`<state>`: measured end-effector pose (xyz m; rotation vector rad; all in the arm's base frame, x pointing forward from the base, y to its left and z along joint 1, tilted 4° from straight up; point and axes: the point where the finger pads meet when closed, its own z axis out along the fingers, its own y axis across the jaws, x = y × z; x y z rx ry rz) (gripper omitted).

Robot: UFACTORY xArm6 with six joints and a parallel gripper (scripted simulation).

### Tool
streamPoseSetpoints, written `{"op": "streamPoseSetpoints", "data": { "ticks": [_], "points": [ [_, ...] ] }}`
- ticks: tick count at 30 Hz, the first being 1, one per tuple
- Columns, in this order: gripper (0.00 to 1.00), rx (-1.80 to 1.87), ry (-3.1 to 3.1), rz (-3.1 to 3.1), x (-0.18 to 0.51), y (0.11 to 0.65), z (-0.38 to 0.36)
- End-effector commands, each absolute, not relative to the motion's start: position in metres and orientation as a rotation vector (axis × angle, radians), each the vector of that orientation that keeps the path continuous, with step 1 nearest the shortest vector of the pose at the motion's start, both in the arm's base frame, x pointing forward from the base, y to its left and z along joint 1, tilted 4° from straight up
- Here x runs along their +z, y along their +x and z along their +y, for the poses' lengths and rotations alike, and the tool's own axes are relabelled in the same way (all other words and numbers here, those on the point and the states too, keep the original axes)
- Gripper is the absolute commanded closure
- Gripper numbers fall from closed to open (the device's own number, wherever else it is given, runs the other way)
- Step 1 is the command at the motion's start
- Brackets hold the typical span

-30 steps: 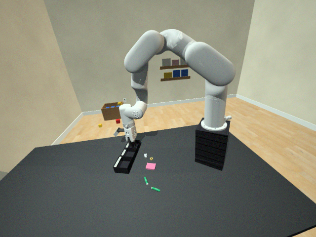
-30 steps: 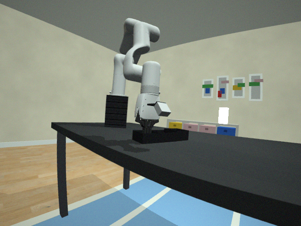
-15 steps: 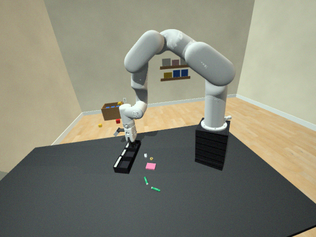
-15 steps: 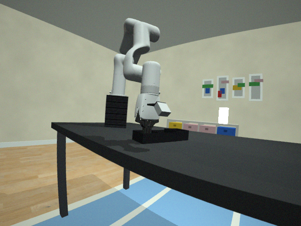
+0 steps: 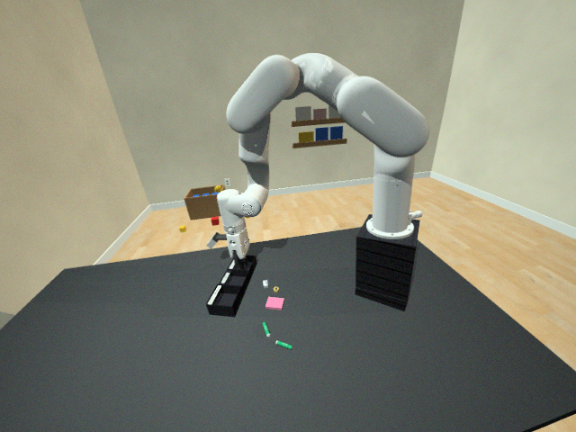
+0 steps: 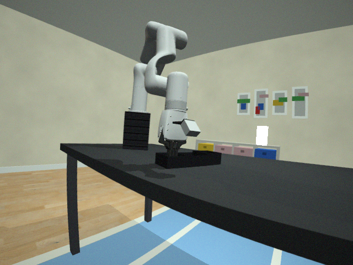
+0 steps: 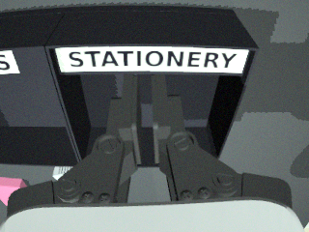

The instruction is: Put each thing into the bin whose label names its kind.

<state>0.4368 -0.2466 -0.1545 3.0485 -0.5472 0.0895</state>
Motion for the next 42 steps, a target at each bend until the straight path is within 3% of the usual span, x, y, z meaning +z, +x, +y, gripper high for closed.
{"op": "streamPoseSetpoints", "data": {
  "ticks": [1,42],
  "points": [
    [0.93,0.095,3.047,-0.547,-0.153,0.438,-0.247],
    [0.93,0.095,3.047,-0.547,-0.094,0.435,-0.244]
  ]
}}
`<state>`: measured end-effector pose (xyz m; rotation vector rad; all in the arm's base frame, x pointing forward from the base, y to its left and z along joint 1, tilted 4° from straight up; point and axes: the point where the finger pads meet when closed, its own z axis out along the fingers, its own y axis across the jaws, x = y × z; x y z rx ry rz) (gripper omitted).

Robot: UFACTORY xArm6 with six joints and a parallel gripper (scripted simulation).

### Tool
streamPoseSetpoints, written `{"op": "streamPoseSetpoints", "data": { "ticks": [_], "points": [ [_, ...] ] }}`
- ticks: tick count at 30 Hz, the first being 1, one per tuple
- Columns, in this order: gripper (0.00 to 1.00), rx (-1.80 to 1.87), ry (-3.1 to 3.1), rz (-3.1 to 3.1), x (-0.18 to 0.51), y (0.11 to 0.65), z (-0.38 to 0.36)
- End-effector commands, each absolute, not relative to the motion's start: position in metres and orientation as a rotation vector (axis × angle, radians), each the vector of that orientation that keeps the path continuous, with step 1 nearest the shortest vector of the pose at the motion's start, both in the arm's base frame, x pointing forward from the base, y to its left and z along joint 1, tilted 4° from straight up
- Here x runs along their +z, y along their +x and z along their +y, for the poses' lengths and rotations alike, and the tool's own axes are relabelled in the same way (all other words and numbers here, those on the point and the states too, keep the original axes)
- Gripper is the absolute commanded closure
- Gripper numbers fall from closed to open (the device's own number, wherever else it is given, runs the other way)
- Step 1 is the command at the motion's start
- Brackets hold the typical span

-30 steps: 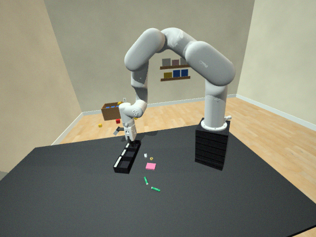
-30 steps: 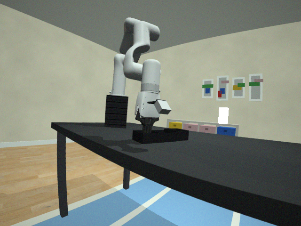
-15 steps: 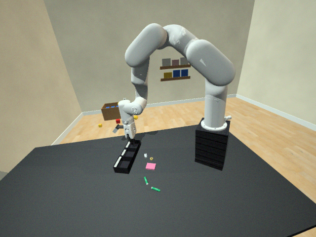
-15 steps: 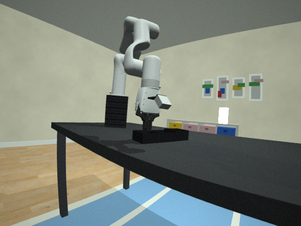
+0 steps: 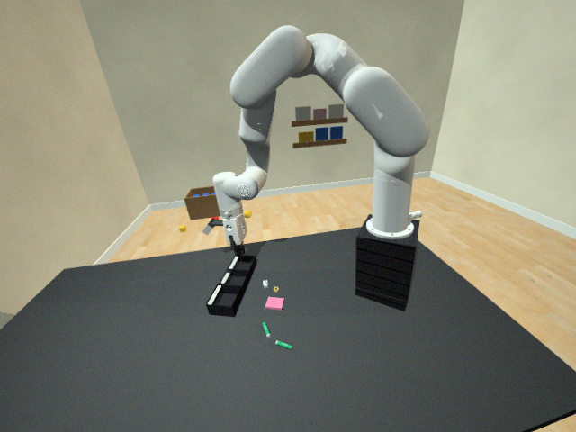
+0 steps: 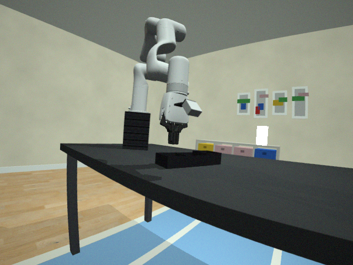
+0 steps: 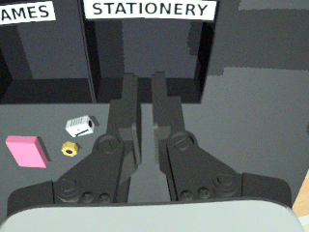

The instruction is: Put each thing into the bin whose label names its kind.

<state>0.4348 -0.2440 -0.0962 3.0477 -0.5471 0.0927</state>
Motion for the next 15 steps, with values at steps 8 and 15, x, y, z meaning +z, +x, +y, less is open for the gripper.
{"op": "streamPoseSetpoints", "data": {
  "ticks": [8,15],
  "points": [
    [0.93,0.096,3.047,-0.547,-0.095,0.448,-0.217],
    [0.93,0.096,3.048,-0.547,-0.096,0.462,-0.185]
  ]
}}
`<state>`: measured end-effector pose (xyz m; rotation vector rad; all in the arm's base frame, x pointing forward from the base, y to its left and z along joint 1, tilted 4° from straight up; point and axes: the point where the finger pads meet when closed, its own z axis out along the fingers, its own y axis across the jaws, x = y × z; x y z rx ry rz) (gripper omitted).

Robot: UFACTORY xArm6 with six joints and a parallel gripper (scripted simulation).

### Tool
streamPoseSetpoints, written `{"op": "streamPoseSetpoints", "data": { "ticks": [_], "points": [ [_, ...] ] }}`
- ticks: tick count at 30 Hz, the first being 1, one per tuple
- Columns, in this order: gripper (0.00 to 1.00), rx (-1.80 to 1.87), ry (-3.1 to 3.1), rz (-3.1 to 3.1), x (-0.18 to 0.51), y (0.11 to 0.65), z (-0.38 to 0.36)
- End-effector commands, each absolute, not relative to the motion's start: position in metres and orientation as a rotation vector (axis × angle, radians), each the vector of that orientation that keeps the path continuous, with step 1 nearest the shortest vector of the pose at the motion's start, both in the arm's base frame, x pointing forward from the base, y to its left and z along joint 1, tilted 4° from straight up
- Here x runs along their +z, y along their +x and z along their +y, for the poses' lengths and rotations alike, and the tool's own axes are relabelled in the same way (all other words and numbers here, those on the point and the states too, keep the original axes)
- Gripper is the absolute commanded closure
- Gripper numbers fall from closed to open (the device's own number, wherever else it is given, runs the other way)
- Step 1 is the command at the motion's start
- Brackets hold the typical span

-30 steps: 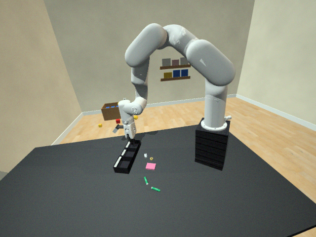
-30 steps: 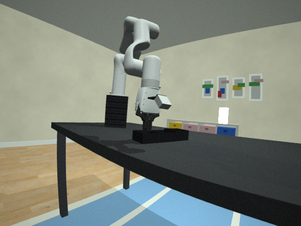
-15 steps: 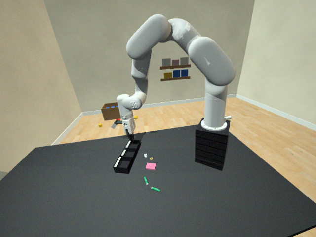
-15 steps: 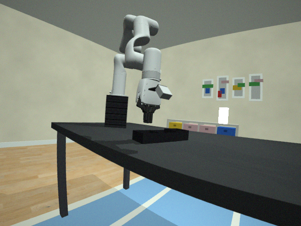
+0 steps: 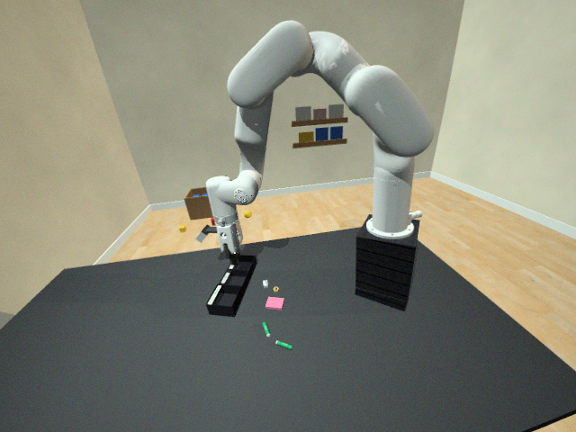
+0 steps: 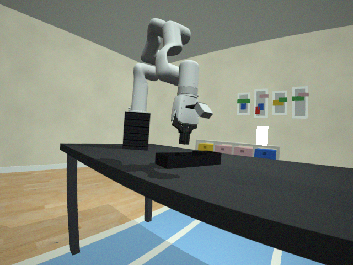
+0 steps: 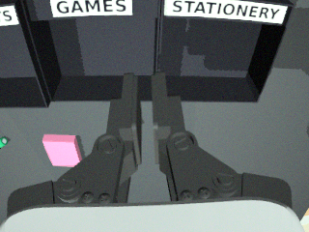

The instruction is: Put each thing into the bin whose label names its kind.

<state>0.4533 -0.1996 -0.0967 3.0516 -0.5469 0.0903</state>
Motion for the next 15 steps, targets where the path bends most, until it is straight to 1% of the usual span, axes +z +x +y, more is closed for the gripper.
{"op": "streamPoseSetpoints", "data": {
  "ticks": [1,4,10,15],
  "points": [
    [0.93,0.096,3.048,-0.547,-0.096,0.464,-0.18],
    [0.93,0.096,3.048,-0.547,-0.096,0.47,-0.167],
    [0.93,0.096,3.048,-0.547,-0.096,0.47,-0.167],
    [0.93,0.096,3.048,-0.547,-0.109,0.471,-0.168]
  ]
}}
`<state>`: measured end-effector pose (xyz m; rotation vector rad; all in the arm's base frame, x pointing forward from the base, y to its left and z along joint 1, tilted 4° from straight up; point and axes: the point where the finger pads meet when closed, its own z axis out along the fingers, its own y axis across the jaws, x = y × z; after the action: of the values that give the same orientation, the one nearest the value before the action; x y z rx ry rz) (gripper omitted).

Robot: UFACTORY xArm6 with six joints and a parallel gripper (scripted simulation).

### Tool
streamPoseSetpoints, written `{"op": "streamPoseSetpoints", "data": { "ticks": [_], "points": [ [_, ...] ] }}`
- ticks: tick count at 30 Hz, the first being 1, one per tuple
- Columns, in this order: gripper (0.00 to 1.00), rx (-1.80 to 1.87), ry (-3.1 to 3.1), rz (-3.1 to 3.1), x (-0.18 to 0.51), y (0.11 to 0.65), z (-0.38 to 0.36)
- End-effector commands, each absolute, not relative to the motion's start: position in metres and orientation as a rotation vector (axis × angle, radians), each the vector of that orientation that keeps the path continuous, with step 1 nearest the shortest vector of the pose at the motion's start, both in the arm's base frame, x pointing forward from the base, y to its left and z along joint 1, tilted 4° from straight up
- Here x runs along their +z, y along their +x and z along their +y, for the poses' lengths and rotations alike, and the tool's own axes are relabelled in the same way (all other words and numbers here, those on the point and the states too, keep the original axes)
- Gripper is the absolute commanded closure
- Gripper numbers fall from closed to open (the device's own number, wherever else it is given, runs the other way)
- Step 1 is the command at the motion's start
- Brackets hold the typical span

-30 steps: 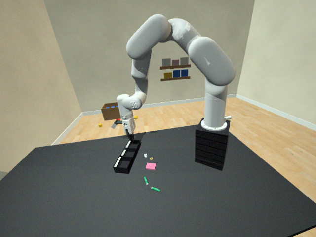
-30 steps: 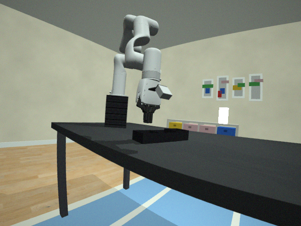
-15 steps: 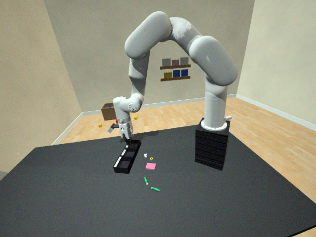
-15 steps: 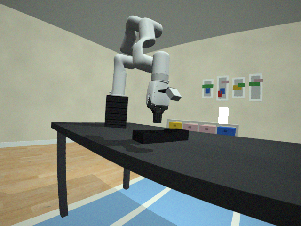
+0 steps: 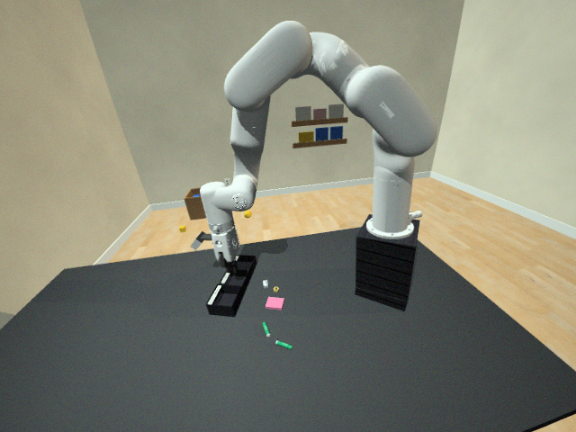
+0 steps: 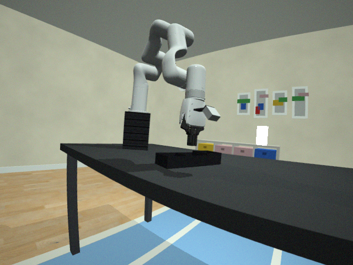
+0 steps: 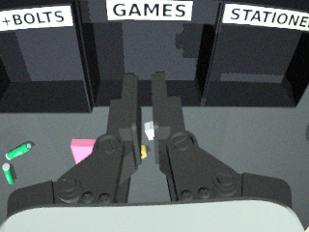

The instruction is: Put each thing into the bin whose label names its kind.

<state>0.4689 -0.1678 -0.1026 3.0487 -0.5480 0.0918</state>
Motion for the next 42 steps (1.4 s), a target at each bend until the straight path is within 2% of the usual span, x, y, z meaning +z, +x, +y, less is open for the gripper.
{"op": "streamPoseSetpoints", "data": {
  "ticks": [1,19,42],
  "points": [
    [0.93,0.096,3.048,-0.547,-0.112,0.471,-0.168],
    [0.93,0.096,3.048,-0.547,-0.155,0.473,-0.171],
    [0.93,0.096,3.048,-0.547,-0.155,0.473,-0.171]
  ]
}}
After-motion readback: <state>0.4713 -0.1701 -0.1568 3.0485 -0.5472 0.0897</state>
